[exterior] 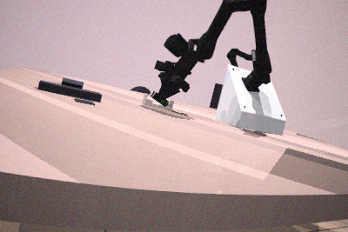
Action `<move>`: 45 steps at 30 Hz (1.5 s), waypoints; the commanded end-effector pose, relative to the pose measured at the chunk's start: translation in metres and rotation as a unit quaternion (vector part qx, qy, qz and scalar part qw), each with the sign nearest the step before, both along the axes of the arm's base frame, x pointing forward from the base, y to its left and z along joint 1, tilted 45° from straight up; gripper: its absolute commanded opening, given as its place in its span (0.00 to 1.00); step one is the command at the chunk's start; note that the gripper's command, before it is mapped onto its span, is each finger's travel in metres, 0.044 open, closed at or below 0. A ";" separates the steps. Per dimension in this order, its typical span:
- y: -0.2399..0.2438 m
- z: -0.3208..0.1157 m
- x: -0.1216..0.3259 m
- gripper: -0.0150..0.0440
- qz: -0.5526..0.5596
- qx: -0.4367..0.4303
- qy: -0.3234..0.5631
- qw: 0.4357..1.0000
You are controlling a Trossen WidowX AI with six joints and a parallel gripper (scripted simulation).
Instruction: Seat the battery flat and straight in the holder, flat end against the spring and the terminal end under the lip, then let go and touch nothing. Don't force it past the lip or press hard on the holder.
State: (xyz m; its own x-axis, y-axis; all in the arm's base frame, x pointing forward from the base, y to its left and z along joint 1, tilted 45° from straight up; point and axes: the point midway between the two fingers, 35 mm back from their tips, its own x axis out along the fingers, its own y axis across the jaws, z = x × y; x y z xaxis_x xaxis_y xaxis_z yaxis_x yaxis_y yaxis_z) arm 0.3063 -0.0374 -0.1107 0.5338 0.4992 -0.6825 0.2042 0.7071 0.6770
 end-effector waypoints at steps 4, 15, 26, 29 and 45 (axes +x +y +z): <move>-0.002 -0.007 0.000 0.39 0.012 -0.006 0.019 1.000; -0.002 -0.009 0.003 0.39 0.034 -0.005 0.037 0.999; 0.000 -0.010 0.004 0.39 0.056 0.001 0.058 0.997; 0.001 -0.010 0.004 0.39 0.062 0.003 0.063 0.996; 0.004 -0.008 0.005 0.39 0.093 0.013 0.095 0.991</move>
State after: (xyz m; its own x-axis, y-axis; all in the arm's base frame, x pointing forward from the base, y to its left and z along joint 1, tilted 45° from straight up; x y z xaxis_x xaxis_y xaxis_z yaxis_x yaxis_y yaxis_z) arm 0.3174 -0.0378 -0.1145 0.3334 0.5851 -0.7392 0.1842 0.7286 0.6598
